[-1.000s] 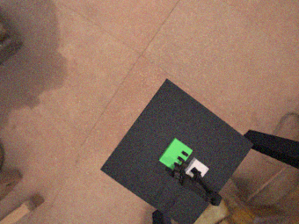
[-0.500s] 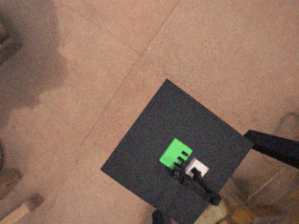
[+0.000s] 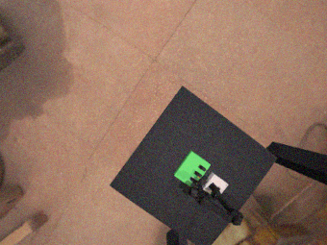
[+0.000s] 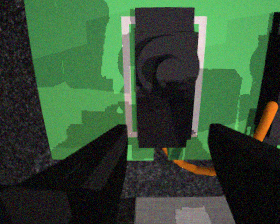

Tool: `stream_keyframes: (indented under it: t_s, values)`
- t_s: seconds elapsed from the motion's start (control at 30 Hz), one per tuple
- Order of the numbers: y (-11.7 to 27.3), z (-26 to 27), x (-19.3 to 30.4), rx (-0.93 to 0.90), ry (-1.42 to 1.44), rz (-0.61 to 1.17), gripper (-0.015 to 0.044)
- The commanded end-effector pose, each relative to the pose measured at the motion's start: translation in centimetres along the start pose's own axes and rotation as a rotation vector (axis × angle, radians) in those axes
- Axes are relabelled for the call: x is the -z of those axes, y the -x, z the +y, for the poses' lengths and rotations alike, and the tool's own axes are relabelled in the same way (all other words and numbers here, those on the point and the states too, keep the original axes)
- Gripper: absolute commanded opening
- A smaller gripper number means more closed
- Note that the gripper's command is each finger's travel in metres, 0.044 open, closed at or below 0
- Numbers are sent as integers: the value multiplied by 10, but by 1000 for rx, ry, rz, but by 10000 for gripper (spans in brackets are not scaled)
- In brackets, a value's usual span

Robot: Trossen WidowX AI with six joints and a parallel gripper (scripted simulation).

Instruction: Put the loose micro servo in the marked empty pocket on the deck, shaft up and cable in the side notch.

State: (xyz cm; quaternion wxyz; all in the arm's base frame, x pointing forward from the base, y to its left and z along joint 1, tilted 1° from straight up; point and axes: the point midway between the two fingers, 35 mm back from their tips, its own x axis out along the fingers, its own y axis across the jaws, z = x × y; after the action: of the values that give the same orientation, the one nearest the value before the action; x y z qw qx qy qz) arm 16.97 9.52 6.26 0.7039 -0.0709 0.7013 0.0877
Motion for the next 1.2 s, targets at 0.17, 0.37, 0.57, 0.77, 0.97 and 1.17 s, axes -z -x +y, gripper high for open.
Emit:
stream_keyframes:
  t_s: [0.17,0.37,0.57,0.77,0.97,1.17]
  values:
    - [9,1,-4,0,0,1,240]
    - [37,3,-47,-2,-9,-5,398]
    - [68,1,-98,0,-3,-8,440]
    - [75,0,-110,1,-1,-8,440]
    - [103,0,-104,0,-4,-9,440]
    - [120,0,-99,0,-6,-9,440]
